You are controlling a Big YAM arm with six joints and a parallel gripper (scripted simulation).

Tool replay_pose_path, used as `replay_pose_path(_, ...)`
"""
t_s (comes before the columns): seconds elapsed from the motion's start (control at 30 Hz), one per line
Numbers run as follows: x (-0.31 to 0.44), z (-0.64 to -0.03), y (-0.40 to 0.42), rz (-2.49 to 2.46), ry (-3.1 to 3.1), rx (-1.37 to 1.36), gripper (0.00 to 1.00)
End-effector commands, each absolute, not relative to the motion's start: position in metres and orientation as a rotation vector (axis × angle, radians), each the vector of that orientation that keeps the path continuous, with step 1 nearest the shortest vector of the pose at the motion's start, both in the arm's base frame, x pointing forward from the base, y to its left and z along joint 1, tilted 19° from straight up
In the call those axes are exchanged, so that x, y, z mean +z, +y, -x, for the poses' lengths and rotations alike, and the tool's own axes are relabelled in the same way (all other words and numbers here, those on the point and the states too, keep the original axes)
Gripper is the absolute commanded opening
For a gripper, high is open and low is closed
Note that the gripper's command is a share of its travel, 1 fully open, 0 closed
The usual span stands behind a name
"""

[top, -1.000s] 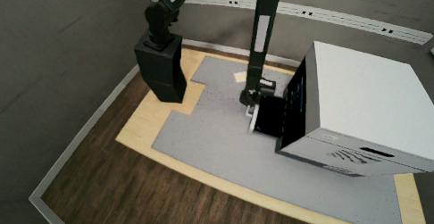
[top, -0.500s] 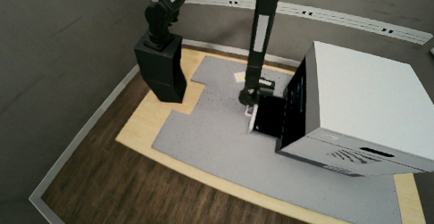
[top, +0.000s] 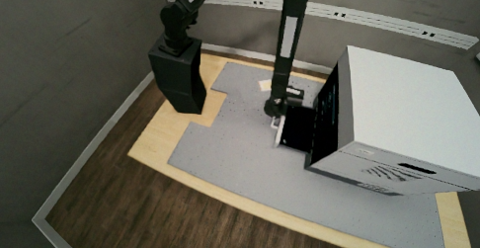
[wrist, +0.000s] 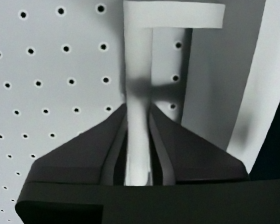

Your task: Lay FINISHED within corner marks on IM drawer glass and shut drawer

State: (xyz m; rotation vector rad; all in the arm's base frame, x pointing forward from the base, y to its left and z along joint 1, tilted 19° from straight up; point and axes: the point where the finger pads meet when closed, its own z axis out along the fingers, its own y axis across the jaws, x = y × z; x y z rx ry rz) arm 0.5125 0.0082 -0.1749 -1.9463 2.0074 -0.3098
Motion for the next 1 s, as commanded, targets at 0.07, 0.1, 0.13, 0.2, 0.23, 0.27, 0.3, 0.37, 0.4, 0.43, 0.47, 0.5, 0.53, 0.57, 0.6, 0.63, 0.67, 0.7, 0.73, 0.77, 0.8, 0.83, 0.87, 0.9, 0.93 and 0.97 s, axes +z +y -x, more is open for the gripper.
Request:
replay_pose_path(0.07,-0.174,-0.5,0.011,1.959,2.02,-0.288,0.07)
replay_pose_path(0.1,-0.174,-0.5,0.011,1.959,2.02,-0.288,0.07)
replay_pose_path(0.13,-0.174,-0.5,0.011,1.959,2.02,-0.288,0.07)
replay_pose_path(0.2,-0.174,-0.5,0.011,1.959,2.02,-0.288,0.07)
replay_pose_path(0.23,-0.174,-0.5,0.011,1.959,2.02,-0.288,0.07)
replay_pose_path(0.27,-0.174,-0.5,0.011,1.959,2.02,-0.288,0.07)
replay_pose_path(0.3,-0.174,-0.5,0.011,1.959,2.02,-0.288,0.07)
replay_pose_path(0.37,-0.174,-0.5,0.011,1.959,2.02,-0.288,0.07)
replay_pose_path(0.4,-0.174,-0.5,0.011,1.959,2.02,-0.288,0.07)
replay_pose_path(0.43,-0.174,-0.5,0.011,1.959,2.02,-0.288,0.07)
replay_pose_path(0.47,-0.174,-0.5,0.011,1.959,2.02,-0.288,0.07)
replay_pose_path(0.5,-0.174,-0.5,0.011,1.959,2.02,-0.288,0.07)
replay_pose_path(0.53,-0.172,-0.504,0.011,1.983,2.023,-0.266,0.07)
replay_pose_path(0.57,-0.172,-0.505,0.011,1.991,2.025,-0.258,0.07)
replay_pose_path(0.6,-0.176,-0.495,0.011,1.996,2.036,-0.244,0.07)
replay_pose_path(0.63,-0.176,-0.494,0.011,1.995,2.037,-0.244,0.07)
replay_pose_path(0.67,-0.176,-0.493,0.011,1.994,2.036,-0.245,0.07)
replay_pose_path(0.7,-0.177,-0.492,0.012,1.994,2.036,-0.245,0.07)
replay_pose_path(0.73,-0.177,-0.491,0.012,1.994,2.036,-0.245,0.07)
replay_pose_path(0.77,-0.178,-0.489,0.012,1.994,2.036,-0.245,0.07)
replay_pose_path(0.8,-0.178,-0.488,0.012,1.994,2.036,-0.245,0.07)
replay_pose_path(0.83,-0.178,-0.487,0.012,1.994,2.036,-0.245,0.07)
replay_pose_path(0.87,-0.179,-0.485,0.013,1.994,2.036,-0.244,0.07)
replay_pose_path(0.9,-0.179,-0.487,0.013,1.988,2.03,-0.255,0.07)
replay_pose_path(0.93,-0.18,-0.487,0.013,1.985,2.026,-0.26,0.07)
replay_pose_path(0.97,-0.181,-0.485,0.013,1.986,2.028,-0.258,0.07)
